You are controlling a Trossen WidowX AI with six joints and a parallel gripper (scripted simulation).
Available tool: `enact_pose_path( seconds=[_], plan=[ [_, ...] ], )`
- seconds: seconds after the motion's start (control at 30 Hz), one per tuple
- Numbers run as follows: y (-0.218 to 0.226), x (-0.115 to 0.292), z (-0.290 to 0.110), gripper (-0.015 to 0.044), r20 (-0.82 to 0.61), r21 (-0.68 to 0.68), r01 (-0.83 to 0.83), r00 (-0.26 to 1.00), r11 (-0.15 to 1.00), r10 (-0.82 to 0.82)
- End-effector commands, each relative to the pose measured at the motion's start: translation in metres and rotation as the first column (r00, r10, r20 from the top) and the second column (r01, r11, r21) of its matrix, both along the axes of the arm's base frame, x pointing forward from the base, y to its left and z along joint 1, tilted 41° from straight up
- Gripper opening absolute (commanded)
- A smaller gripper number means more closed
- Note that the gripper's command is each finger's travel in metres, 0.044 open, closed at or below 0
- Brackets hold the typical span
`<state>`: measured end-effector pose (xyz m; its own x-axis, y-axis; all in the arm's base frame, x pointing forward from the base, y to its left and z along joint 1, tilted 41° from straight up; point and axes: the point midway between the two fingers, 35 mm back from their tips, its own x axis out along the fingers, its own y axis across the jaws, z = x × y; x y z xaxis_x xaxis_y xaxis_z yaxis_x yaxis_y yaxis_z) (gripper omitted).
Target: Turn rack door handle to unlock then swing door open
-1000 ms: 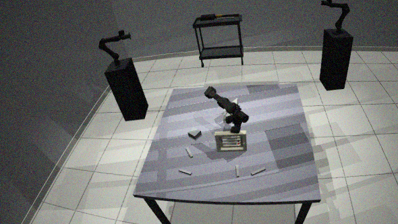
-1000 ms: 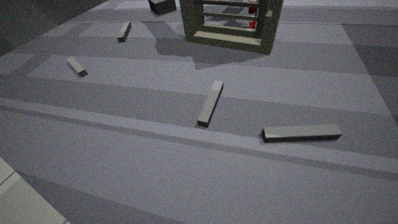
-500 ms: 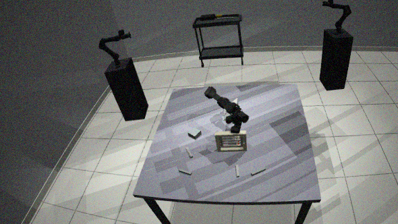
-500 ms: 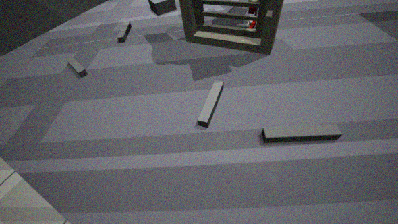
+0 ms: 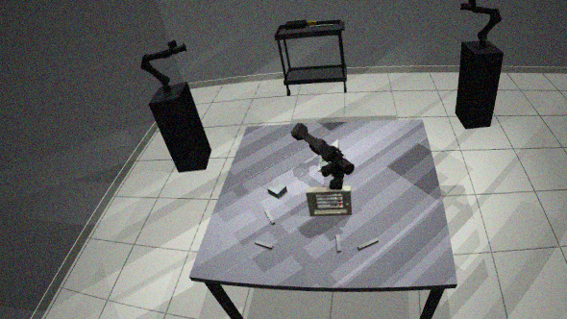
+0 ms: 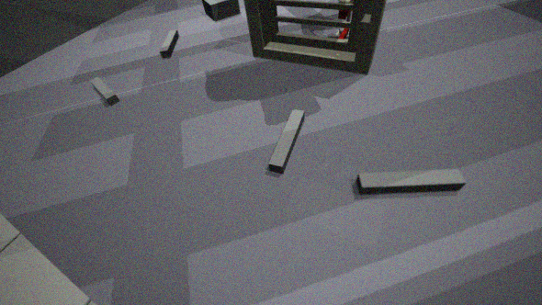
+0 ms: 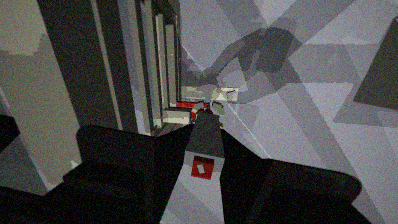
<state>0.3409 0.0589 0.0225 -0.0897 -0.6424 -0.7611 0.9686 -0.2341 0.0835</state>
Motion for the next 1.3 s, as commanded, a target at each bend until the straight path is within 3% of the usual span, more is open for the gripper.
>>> enact_pose_path(
  seconds=[0.0,0.53,1.27],
  plan=[
    [-0.001,-0.005,0.001,0.0017,-0.057,0.006,-0.061,0.996,0.998,0.062],
    [-0.006,-0.024,0.007,0.0017,-0.266,0.079,-0.308,0.91,0.948,0.318],
    [-0.026,-0.068,0.03,0.0017,-0.473,0.239,-0.555,0.65,0.797,0.595]
  ],
)
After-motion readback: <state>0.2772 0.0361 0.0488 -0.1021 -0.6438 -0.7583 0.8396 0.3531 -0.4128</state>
